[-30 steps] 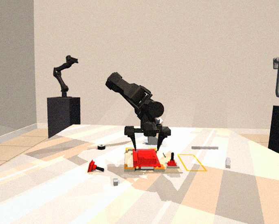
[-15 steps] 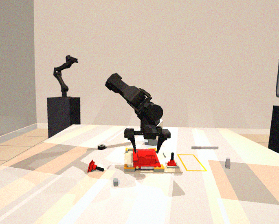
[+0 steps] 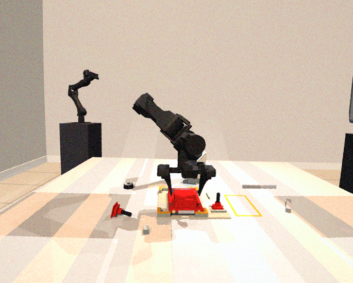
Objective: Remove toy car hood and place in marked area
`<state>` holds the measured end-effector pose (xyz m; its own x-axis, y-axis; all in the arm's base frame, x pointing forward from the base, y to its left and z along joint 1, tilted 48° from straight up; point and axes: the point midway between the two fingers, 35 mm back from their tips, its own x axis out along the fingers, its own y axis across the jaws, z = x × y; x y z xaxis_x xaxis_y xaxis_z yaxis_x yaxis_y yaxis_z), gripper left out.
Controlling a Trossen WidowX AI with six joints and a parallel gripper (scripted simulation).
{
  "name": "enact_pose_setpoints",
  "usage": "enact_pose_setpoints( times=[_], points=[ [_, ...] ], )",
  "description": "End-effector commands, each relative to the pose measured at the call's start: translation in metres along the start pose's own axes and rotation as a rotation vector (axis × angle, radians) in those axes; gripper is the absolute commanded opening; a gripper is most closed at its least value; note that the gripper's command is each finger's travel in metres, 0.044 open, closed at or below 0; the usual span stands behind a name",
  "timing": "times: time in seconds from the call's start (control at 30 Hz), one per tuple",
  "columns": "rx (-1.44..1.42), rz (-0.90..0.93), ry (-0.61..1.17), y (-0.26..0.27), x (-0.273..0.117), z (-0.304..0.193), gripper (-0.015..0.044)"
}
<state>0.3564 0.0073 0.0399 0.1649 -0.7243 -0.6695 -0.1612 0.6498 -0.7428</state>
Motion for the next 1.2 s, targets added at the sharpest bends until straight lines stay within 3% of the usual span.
enact_pose_setpoints(
  times=[0.0, 0.67, 0.77, 1.1, 1.17],
  points=[
    [-0.005, -0.003, -0.001, -0.0003, 0.0019, 0.0001, 0.044],
    [-0.005, -0.004, -0.001, -0.0005, 0.0118, 0.0, 0.044],
    [0.0, -0.001, 0.0, -0.0002, 0.0104, -0.0001, 0.0361],
    [0.0, -0.001, 0.0, -0.0002, 0.0104, -0.0001, 0.0295],
    [0.0, -0.001, 0.0, -0.0002, 0.0101, -0.0001, 0.0242]
  ],
)
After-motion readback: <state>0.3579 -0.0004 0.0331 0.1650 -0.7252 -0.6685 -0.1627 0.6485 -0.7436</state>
